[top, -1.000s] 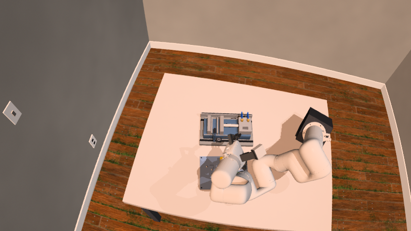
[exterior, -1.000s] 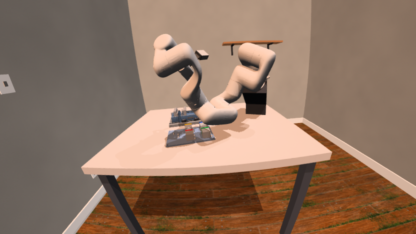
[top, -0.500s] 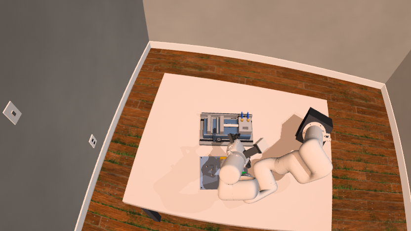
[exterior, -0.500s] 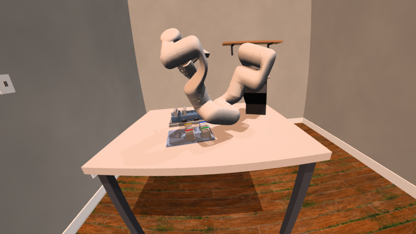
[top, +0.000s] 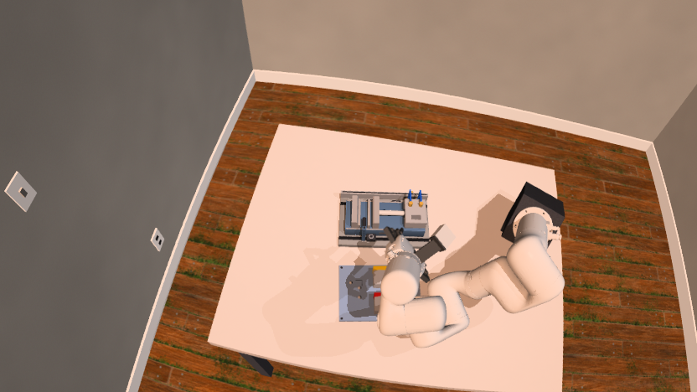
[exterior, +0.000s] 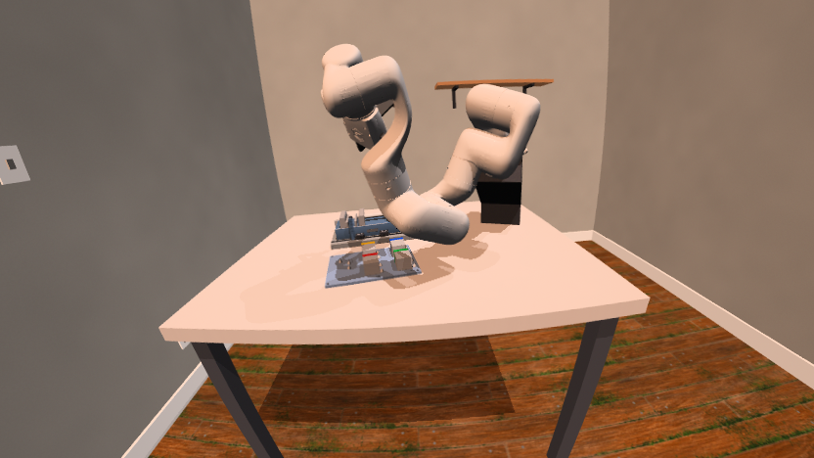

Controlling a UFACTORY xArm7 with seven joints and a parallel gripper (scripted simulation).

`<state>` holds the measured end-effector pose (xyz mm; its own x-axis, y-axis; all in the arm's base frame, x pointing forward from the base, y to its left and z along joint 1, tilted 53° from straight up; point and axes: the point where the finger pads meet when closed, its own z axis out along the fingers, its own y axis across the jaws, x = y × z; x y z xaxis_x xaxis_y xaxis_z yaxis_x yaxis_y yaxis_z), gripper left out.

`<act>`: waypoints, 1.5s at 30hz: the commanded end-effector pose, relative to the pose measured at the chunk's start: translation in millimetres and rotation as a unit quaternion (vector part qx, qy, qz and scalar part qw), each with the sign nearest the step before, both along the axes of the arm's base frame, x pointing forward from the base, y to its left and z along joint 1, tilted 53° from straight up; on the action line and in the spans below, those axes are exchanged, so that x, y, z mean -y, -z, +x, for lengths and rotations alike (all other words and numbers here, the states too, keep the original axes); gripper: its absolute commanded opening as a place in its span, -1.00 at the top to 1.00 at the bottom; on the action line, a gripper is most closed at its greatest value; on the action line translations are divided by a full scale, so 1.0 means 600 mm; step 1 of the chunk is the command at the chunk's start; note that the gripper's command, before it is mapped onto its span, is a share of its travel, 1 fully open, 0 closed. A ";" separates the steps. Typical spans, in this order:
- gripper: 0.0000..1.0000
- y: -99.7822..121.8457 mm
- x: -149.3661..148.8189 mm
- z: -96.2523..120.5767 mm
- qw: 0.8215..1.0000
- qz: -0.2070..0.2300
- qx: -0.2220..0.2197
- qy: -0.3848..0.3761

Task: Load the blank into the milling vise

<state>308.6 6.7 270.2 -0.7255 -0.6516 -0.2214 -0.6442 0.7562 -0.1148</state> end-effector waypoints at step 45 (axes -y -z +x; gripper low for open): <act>-1.00 -0.012 0.000 0.005 0.953 0.102 0.144 -0.246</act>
<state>311.8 7.4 277.4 -0.2388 -0.8197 -0.5207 -0.8896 0.3996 -0.2212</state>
